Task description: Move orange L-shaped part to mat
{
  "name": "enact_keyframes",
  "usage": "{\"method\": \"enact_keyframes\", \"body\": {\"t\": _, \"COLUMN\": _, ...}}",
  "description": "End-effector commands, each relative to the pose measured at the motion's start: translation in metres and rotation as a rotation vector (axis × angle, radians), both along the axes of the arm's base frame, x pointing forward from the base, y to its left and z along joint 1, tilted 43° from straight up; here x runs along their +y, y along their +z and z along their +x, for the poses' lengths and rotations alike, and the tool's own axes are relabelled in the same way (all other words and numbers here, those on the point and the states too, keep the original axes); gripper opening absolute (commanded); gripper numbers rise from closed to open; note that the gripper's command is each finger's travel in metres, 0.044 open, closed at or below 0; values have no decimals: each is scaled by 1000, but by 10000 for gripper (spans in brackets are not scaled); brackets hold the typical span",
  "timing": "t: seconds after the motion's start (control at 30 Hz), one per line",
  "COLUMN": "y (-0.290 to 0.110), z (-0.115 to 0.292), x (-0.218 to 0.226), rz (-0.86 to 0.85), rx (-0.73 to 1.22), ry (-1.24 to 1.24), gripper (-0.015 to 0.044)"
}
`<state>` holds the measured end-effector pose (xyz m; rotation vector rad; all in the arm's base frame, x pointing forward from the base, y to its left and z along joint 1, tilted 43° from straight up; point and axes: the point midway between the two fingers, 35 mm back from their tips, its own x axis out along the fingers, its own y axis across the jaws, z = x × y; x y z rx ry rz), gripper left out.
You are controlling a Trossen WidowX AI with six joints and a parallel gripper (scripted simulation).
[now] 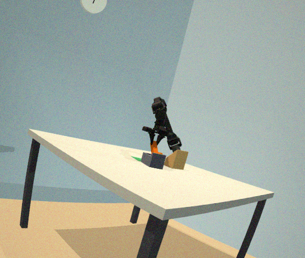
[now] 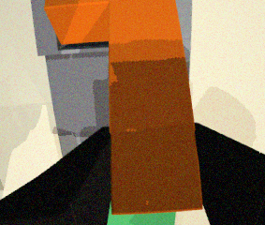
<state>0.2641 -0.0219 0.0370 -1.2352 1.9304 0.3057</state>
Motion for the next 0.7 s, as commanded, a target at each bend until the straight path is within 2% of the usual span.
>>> {"method": "enact_keyframes", "body": {"t": 0.0, "y": 6, "z": 3, "x": 5, "rz": 6, "rx": -8, "ry": -5, "gripper": 0}}
{"method": "enact_keyframes", "body": {"t": 0.67, "y": 22, "z": 7, "x": 20, "rz": 7, "rx": -8, "ry": -5, "gripper": 0}}
